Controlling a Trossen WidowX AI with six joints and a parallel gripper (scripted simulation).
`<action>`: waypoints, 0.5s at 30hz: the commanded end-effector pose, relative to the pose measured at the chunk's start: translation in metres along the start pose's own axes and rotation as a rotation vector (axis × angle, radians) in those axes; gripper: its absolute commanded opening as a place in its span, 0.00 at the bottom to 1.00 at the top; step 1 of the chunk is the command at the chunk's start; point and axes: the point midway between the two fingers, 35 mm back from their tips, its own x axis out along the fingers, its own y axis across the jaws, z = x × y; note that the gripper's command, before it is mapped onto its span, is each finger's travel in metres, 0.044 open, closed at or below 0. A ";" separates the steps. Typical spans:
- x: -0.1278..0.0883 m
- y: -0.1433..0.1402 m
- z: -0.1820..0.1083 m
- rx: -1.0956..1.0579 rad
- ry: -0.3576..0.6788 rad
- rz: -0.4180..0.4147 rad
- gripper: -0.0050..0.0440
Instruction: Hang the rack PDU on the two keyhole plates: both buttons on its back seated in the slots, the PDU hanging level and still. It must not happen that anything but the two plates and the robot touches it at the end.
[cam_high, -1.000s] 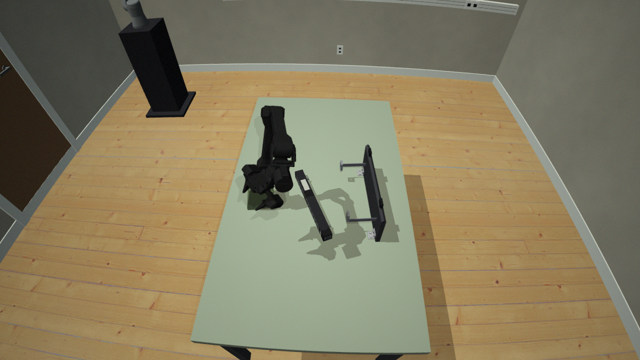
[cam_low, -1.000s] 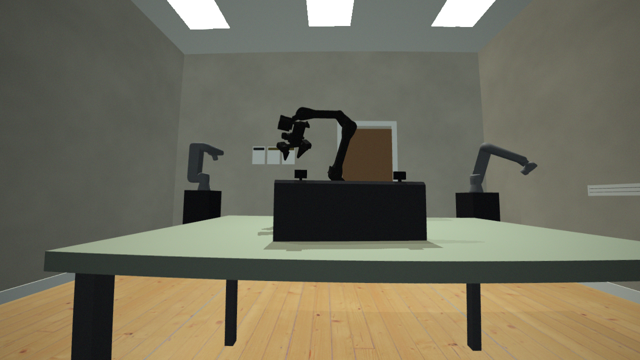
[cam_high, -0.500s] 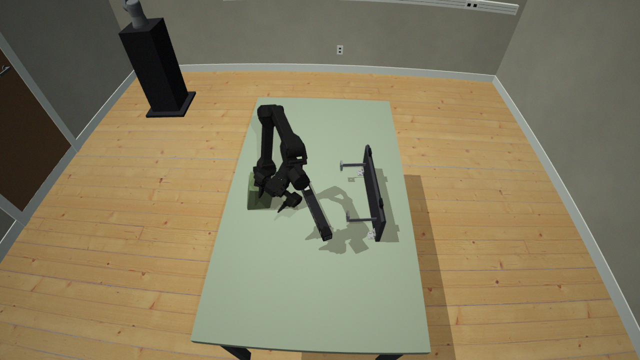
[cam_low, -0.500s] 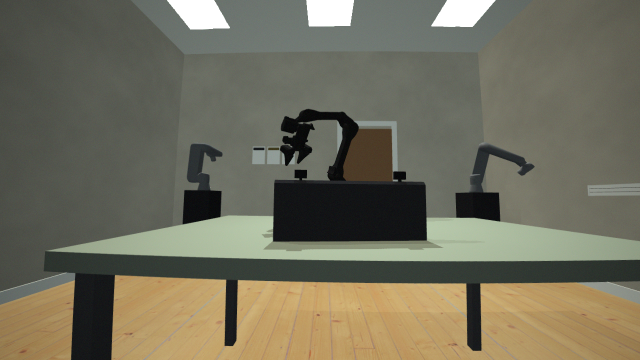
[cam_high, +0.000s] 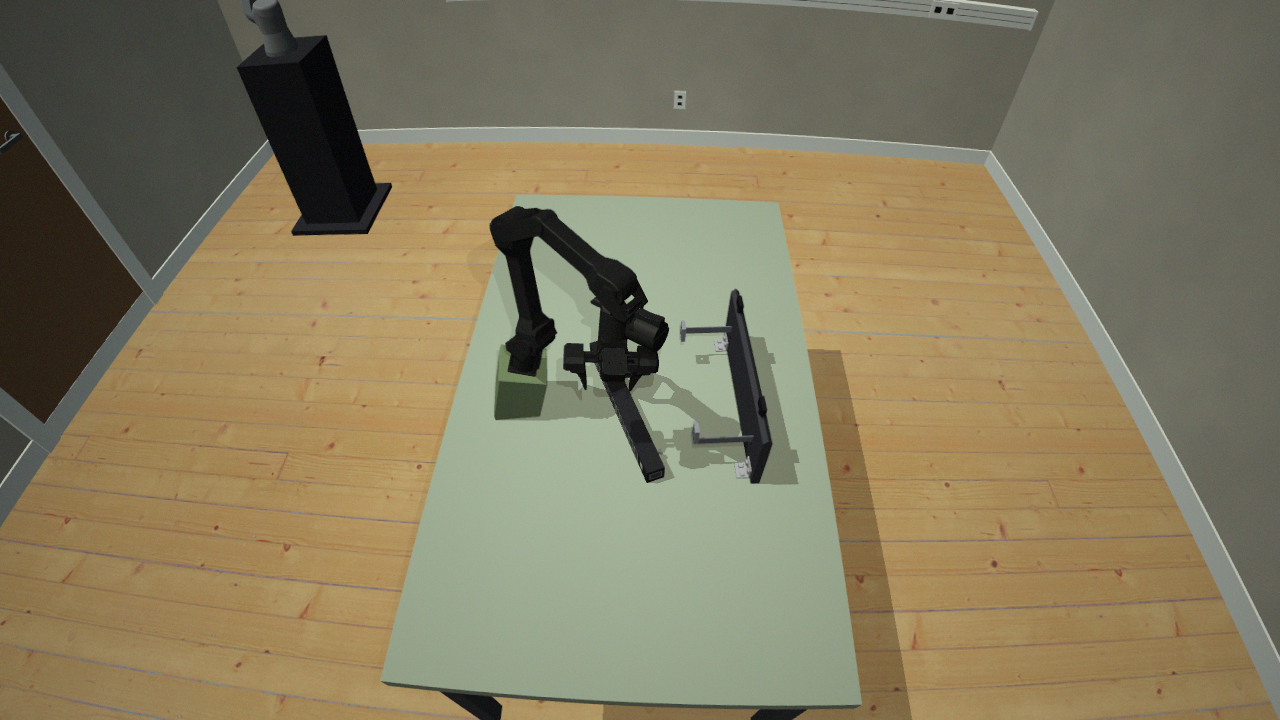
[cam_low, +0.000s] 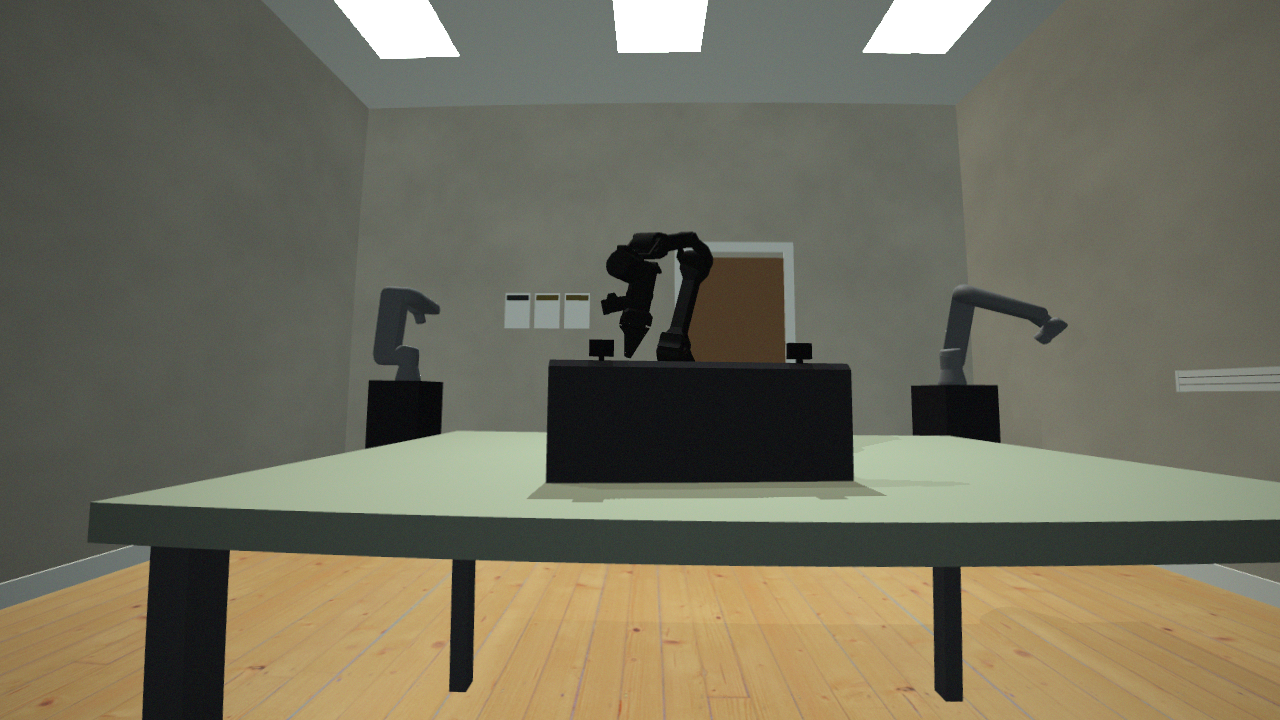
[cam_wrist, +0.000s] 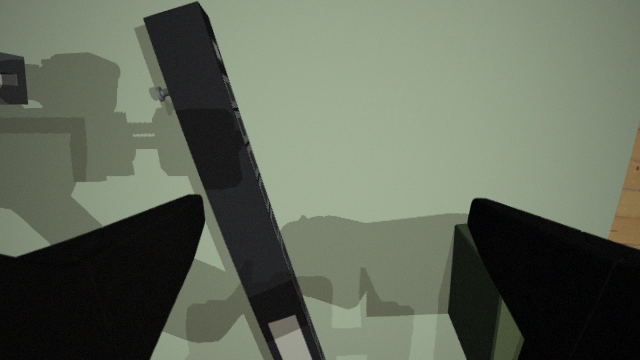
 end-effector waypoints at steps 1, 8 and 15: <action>0.004 0.027 -0.049 -0.163 0.078 0.102 1.00; 0.007 0.035 -0.088 -0.297 0.160 0.153 1.00; 0.037 0.040 -0.091 -0.292 0.160 0.137 1.00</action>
